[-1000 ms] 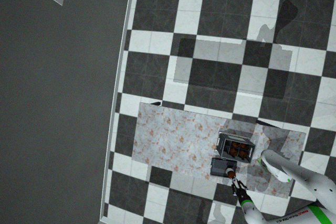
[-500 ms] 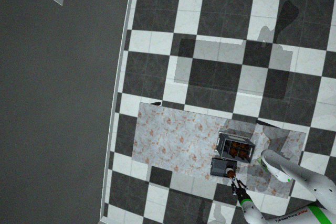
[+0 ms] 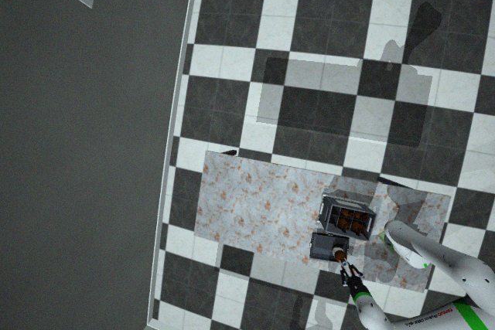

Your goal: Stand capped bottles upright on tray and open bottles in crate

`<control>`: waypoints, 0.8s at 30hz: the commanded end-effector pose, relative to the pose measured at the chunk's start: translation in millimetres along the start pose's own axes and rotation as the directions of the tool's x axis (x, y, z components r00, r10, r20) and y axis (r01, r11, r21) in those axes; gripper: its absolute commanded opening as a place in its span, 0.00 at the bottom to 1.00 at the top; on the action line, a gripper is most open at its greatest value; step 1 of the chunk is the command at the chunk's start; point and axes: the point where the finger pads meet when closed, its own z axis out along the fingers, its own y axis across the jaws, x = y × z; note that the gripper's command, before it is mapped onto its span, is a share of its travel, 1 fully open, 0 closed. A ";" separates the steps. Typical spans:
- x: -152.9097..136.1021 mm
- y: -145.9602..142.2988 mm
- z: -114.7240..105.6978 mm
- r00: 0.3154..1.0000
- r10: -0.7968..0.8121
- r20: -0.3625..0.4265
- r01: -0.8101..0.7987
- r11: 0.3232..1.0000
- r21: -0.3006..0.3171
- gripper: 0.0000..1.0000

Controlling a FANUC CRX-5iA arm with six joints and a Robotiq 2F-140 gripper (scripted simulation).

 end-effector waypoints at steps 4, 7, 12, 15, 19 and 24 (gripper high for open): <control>0.0 -0.2 2.4 1.000 0.000 0.000 0.000 1.000 0.000 0.00; 0.0 -0.2 3.2 1.000 0.000 0.000 0.000 1.000 0.000 0.00; 0.0 -0.2 4.4 1.000 0.000 0.000 0.000 1.000 0.000 0.00; 0.1 -0.2 5.6 1.000 0.000 0.000 0.000 1.000 0.000 0.00; 0.1 -0.2 7.2 1.000 0.000 0.000 0.000 1.000 0.000 0.00; 0.2 -0.2 8.8 1.000 0.000 0.000 0.000 1.000 0.000 0.00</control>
